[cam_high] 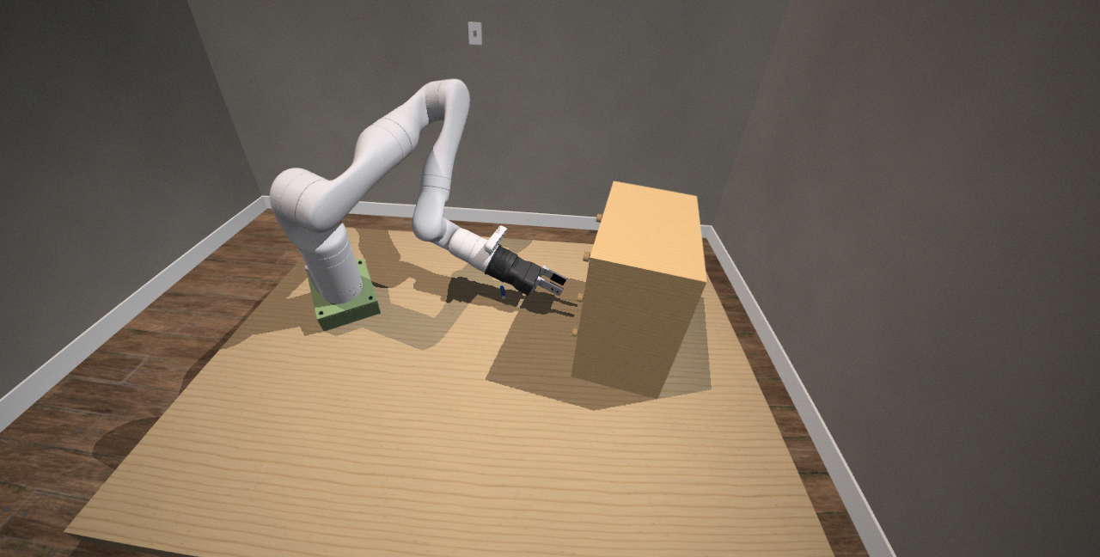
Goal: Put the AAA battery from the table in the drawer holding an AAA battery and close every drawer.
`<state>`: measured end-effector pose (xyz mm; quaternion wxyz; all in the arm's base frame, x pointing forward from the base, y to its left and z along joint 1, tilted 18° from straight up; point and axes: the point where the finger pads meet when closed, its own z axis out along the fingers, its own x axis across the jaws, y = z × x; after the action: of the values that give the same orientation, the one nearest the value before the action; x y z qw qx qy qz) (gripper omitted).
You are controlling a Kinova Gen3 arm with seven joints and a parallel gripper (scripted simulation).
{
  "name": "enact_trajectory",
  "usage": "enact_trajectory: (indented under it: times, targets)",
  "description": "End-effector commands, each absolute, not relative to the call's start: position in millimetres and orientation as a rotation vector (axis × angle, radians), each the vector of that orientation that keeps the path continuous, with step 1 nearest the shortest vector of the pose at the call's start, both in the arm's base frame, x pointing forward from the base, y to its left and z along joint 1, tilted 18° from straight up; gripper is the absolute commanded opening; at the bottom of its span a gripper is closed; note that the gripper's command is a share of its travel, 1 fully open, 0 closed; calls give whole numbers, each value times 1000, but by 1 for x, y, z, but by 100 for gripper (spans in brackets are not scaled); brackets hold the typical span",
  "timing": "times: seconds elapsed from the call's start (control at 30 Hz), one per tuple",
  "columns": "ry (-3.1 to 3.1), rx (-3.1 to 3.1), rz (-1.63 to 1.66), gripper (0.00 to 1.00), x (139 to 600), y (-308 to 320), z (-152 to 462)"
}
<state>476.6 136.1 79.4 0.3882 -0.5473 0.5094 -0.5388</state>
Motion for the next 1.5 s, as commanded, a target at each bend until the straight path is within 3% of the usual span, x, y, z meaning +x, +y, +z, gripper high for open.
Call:
enact_trajectory:
  times: [0.0,1.47]
  targets:
    - [1298,-1396,-1391,67,479,122,79]
    - [1298,-1396,-1391,67,495,44,77]
